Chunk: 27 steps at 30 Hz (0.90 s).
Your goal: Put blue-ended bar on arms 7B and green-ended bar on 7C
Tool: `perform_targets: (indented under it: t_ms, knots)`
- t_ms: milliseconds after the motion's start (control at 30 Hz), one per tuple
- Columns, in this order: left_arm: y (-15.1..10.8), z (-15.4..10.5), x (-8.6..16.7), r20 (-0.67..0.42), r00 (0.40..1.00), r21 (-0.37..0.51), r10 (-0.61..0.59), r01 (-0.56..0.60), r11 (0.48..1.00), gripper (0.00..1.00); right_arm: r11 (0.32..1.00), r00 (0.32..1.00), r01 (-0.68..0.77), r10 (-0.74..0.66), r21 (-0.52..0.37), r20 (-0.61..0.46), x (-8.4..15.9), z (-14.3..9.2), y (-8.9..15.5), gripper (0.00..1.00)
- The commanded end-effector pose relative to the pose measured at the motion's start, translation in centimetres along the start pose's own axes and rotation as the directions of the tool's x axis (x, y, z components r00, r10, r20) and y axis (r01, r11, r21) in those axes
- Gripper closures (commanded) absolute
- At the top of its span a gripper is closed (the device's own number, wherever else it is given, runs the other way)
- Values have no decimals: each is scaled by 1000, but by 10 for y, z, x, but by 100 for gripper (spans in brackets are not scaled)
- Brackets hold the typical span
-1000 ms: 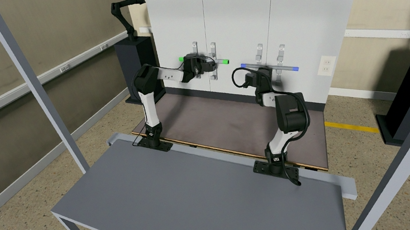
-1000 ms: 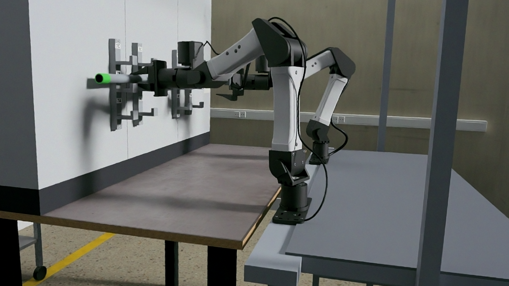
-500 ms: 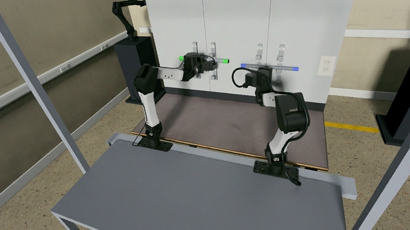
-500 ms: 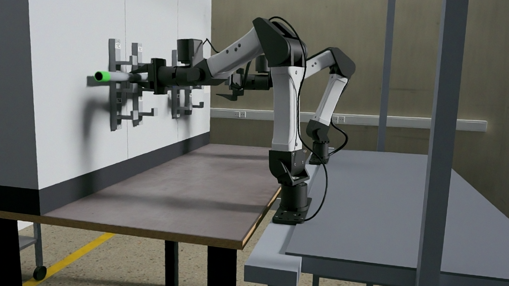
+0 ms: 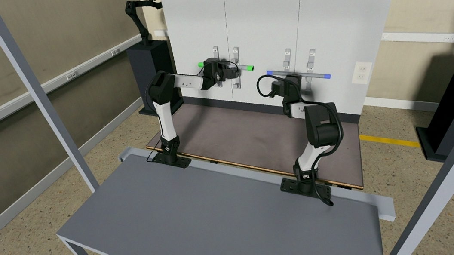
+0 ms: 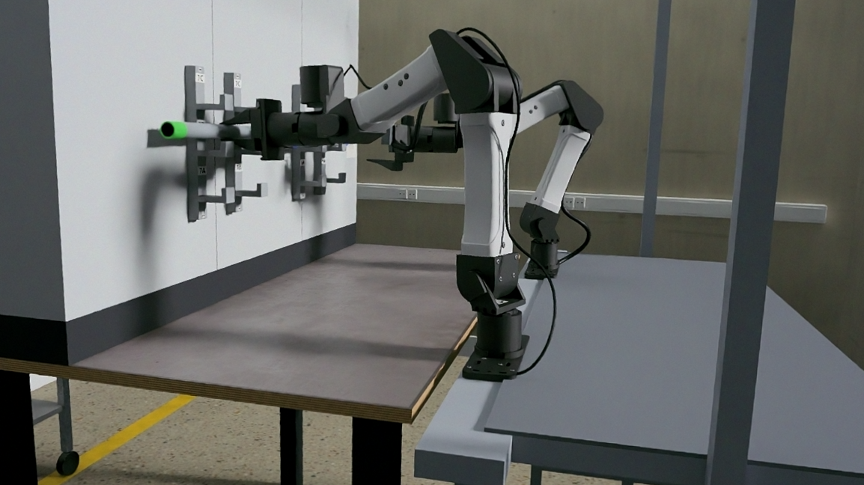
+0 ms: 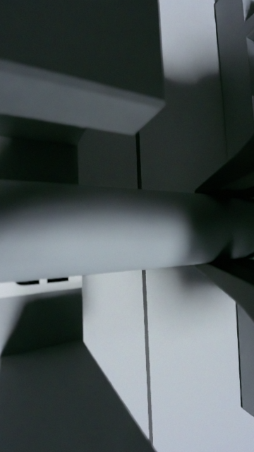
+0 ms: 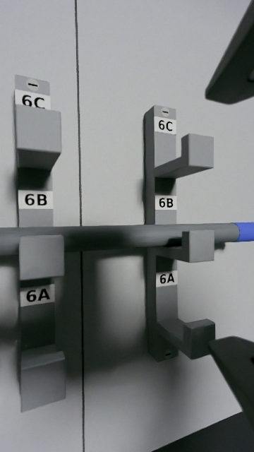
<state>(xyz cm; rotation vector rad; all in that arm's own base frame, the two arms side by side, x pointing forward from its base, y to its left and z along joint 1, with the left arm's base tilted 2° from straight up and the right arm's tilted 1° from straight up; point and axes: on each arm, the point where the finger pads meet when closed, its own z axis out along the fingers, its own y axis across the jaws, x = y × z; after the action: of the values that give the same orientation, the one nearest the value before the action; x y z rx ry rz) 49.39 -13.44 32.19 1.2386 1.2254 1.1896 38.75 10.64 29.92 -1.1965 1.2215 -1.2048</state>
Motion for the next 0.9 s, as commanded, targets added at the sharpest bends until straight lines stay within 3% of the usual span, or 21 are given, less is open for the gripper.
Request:
perform_targets:
  t_ms: [0, 867]
  knots:
    - [34, -10, 7, -4, 1000, -59, -20, 20, 998, 100, 1000, 1000, 4, -4, 10, -7, -1, 0, 3, 0]
    - [36, -18, 11, -4, 1000, -59, -20, 20, 998, 100, 1000, 1000, 4, -4, 10, -7, -1, 0, 3, 0]
